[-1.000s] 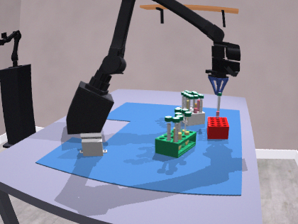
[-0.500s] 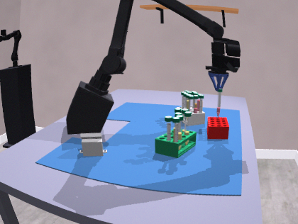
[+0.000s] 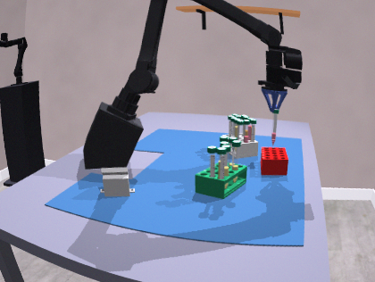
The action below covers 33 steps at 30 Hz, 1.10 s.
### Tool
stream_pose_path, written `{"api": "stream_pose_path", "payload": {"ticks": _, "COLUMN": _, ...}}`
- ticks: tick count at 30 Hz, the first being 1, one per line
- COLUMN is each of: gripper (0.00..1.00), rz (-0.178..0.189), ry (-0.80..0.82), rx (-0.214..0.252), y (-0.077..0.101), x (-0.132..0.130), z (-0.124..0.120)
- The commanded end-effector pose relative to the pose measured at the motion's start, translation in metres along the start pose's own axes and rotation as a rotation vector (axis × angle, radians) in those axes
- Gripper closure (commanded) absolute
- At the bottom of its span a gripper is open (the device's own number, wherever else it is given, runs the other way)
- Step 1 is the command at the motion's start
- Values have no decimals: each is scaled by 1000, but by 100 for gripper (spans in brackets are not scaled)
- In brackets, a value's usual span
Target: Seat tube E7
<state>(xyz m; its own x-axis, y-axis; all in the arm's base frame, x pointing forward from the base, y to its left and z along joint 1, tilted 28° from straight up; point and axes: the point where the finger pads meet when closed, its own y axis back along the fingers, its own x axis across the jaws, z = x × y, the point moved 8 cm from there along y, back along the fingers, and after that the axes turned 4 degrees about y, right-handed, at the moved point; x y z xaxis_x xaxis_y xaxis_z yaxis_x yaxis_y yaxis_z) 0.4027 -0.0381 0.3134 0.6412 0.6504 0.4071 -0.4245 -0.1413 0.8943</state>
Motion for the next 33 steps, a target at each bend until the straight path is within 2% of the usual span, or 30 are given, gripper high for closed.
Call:
{"api": "stream_pose_path", "payload": {"ticks": 1, "gripper": 100, "rz": 57, "ry": 18, "rx": -71, "y": 41, "x": 20, "z": 19}}
{"api": "stream_pose_path", "payload": {"ticks": 3, "gripper": 100, "rz": 64, "ry": 18, "rx": -82, "y": 49, "x": 20, "z": 18}}
{"api": "stream_pose_path", "payload": {"ticks": 8, "gripper": 100, "rz": 64, "ry": 17, "rx": -80, "y": 48, "x": 19, "z": 17}}
{"api": "stream_pose_path", "payload": {"ticks": 9, "gripper": 100, "rz": 45, "ry": 15, "rx": -55, "y": 34, "x": 19, "z": 18}}
{"api": "stream_pose_path", "payload": {"ticks": 10, "gripper": 100, "rz": 65, "ry": 22, "rx": -79, "y": 48, "x": 18, "z": 14}}
{"api": "stream_pose_path", "payload": {"ticks": 11, "gripper": 100, "rz": 40, "ry": 12, "rx": -51, "y": 34, "x": 5, "z": 5}}
{"api": "stream_pose_path", "payload": {"ticks": 12, "gripper": 100, "rz": 34, "ry": 9, "rx": -46, "y": 30, "x": -1, "z": 2}}
{"api": "stream_pose_path", "payload": {"ticks": 16, "gripper": 100, "rz": 44, "ry": 11, "rx": -59, "y": 30, "x": -6, "z": -2}}
{"api": "stream_pose_path", "payload": {"ticks": 33, "gripper": 100, "rz": 43, "ry": 12, "rx": -57, "y": 28, "x": -25, "z": -23}}
